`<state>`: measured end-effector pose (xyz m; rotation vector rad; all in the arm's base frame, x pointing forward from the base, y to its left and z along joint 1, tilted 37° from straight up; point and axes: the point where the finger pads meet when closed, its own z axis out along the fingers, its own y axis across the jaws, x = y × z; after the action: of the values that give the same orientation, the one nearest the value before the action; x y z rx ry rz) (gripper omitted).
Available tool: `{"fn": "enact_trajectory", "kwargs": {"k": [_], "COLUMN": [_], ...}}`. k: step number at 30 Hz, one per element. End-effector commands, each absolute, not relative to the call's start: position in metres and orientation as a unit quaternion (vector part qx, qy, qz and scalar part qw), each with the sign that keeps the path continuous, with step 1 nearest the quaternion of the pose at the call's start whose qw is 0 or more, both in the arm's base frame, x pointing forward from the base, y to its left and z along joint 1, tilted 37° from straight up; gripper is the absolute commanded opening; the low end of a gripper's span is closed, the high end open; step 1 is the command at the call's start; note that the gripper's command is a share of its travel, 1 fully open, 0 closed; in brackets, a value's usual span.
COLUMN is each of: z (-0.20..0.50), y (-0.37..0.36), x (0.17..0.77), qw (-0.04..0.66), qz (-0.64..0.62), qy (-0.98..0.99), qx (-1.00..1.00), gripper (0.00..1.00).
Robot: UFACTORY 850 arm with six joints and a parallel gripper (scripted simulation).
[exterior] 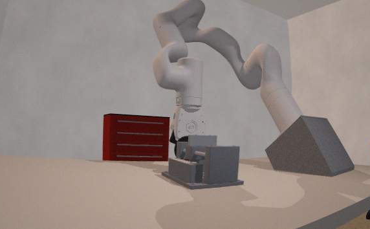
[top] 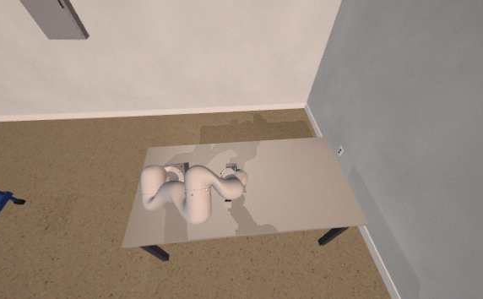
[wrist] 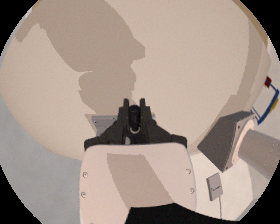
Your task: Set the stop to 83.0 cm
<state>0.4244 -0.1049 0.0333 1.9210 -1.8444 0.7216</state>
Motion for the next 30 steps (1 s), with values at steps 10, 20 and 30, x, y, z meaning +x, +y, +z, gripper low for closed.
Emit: {"fn": "enact_trajectory", "kwargs": {"k": [10, 20, 30], "z": [0.031, 0.031, 0.033], "y": [-0.107, -0.106, -0.105], "x": [0.438, 0.447, 0.453], "qw": [0.19, 0.19, 0.19], "qz": [0.257, 0.257, 0.257], "qy": [-0.656, -0.656, -0.656], "qx": [0.684, 0.684, 0.684], "gripper": [0.06, 0.06, 0.06]}}
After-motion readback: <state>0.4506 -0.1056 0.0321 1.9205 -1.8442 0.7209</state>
